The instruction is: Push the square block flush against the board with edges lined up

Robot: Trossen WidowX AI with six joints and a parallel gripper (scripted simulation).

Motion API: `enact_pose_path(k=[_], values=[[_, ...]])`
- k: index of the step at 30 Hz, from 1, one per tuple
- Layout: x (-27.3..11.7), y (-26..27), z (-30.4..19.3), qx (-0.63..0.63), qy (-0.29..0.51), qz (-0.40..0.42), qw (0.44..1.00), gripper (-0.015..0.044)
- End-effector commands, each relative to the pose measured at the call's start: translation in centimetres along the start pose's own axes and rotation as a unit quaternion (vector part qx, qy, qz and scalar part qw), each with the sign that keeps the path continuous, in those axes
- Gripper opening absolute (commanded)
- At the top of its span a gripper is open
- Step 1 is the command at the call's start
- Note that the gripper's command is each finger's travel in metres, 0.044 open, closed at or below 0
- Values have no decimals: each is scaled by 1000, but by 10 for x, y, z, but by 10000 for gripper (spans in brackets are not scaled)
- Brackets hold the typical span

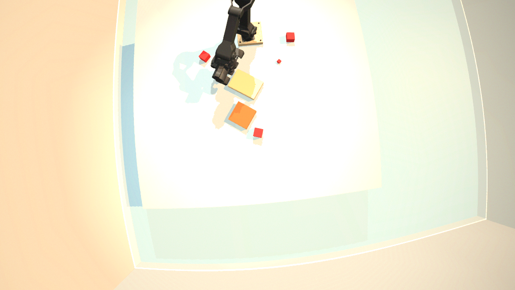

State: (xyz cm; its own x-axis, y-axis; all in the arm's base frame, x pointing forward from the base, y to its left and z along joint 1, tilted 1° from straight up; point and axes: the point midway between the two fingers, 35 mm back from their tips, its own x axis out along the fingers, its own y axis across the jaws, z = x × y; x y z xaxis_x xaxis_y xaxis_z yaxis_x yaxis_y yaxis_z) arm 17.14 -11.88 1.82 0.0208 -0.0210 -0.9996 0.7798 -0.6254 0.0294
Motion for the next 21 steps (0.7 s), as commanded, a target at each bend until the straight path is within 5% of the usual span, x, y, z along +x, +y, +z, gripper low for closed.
enact_pose_path(k=[1, 21], values=[[0, 0, 5, -1, 3, 1, 1000, 0], [-20, 1, 30, 0, 0, 0, 1000, 0]])
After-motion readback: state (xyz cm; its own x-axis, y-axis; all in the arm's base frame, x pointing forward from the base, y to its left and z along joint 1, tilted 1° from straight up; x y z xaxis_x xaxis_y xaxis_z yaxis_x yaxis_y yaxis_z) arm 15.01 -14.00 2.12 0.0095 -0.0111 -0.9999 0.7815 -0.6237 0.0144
